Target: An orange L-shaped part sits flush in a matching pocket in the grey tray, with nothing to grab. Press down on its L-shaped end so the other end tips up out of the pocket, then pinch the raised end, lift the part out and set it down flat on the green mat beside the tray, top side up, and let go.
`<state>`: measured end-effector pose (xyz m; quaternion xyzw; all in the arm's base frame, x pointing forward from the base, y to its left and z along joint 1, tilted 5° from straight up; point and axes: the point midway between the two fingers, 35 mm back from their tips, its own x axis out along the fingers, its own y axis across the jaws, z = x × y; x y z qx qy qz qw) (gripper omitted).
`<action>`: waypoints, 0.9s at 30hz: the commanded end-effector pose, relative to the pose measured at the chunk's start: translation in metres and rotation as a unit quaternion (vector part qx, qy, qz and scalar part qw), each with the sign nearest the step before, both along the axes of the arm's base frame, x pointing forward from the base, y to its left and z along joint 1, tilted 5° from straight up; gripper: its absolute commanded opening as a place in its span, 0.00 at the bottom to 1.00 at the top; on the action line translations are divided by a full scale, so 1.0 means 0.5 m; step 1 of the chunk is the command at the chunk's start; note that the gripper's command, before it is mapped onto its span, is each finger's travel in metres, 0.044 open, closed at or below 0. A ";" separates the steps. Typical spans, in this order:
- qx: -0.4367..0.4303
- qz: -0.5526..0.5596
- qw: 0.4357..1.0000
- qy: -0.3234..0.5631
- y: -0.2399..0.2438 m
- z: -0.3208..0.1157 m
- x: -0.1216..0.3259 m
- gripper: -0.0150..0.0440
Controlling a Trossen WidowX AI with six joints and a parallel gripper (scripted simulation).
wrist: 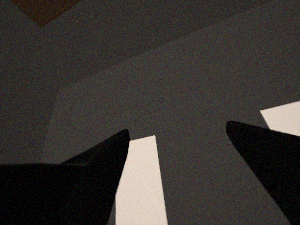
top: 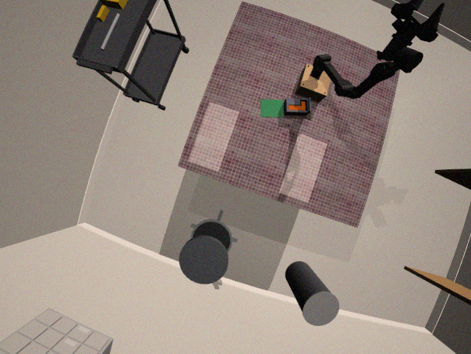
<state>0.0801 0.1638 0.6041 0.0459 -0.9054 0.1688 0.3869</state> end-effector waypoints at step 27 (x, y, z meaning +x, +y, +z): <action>0.670 0.156 0.698 0.199 -0.609 -0.167 -0.237 0.56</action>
